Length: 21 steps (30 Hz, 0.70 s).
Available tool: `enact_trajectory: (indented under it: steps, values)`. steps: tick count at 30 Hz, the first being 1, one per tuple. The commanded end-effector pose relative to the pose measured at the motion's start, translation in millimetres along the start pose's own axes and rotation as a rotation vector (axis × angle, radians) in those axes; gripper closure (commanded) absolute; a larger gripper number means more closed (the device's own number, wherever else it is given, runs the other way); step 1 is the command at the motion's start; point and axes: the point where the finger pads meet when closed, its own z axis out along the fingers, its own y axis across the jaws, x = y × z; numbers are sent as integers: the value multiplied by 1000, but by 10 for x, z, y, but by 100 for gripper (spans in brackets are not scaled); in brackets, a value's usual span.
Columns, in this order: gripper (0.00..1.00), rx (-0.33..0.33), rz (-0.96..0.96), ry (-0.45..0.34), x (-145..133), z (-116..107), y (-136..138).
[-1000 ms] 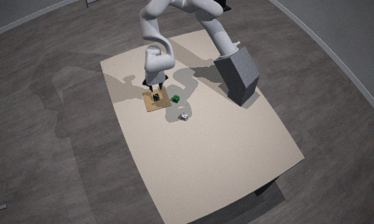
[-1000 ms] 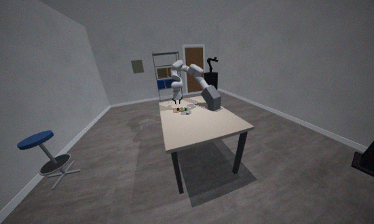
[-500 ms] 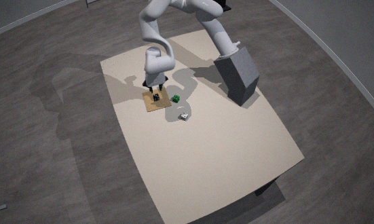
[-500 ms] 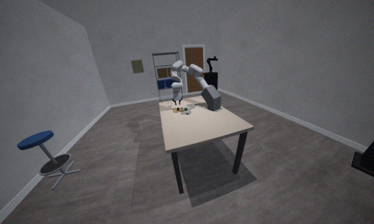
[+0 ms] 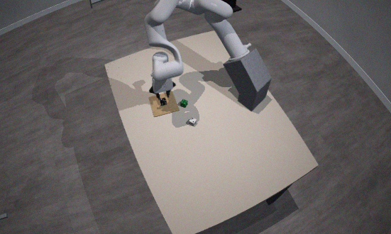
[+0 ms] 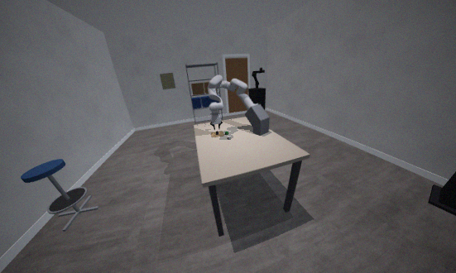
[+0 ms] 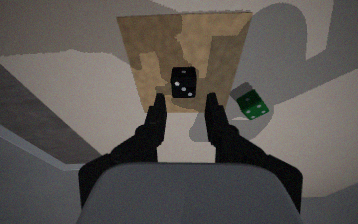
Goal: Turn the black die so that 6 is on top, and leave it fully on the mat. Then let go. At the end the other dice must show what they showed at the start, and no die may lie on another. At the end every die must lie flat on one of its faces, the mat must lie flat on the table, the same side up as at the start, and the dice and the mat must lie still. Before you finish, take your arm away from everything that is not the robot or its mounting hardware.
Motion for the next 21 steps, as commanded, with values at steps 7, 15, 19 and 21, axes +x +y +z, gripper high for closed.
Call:
enact_trajectory:
  steps: [7, 15, 19, 21]
  values:
    - [53, 3, 1, -1, -2, 120, -16]
    - [53, 3, 1, -1, -2, 174, -18]
    - [53, 3, 1, -1, -2, 193, -19]
    - [53, 3, 1, -1, -2, 199, -19]
